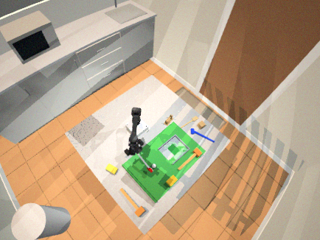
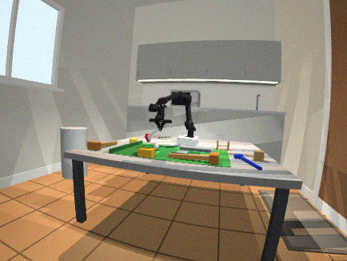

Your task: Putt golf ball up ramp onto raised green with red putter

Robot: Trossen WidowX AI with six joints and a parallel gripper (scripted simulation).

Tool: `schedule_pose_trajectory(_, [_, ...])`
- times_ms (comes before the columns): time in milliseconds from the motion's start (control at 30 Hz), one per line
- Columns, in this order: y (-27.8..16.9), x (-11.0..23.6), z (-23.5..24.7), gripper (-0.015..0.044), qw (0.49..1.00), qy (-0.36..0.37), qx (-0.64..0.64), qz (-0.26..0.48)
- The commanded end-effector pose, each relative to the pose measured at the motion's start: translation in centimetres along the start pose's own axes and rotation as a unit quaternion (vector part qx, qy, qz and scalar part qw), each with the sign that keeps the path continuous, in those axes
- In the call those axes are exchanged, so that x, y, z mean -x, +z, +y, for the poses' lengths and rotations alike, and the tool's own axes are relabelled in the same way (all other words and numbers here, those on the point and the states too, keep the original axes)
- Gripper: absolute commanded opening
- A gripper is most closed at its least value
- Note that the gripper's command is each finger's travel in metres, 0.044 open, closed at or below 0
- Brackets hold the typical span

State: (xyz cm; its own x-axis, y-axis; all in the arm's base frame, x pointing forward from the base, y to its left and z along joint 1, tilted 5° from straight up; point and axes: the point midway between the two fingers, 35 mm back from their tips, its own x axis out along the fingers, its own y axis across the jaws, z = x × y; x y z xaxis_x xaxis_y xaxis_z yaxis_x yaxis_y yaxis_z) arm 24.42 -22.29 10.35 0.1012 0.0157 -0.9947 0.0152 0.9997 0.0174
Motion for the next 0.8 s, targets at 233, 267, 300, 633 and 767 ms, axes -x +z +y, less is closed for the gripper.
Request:
schedule_pose_trajectory(233, [-0.2,-2.0,0.2,0.0000,1.000,0.003,-0.002,0.003])
schedule_pose_trajectory(267, [-0.2,-2.1,0.2,0.0000,1.000,0.003,-0.002,0.003])
schedule_pose_trajectory(300, [-0.2,-2.3,0.1,0.0000,1.000,0.003,-0.002,0.003])
schedule_pose_trajectory(633, [-0.2,-3.9,0.2,0.0000,1.000,0.003,-0.002,0.003])
schedule_pose_trajectory(767, [-0.2,-4.5,0.2,0.0000,1.000,0.003,-0.002,0.003])
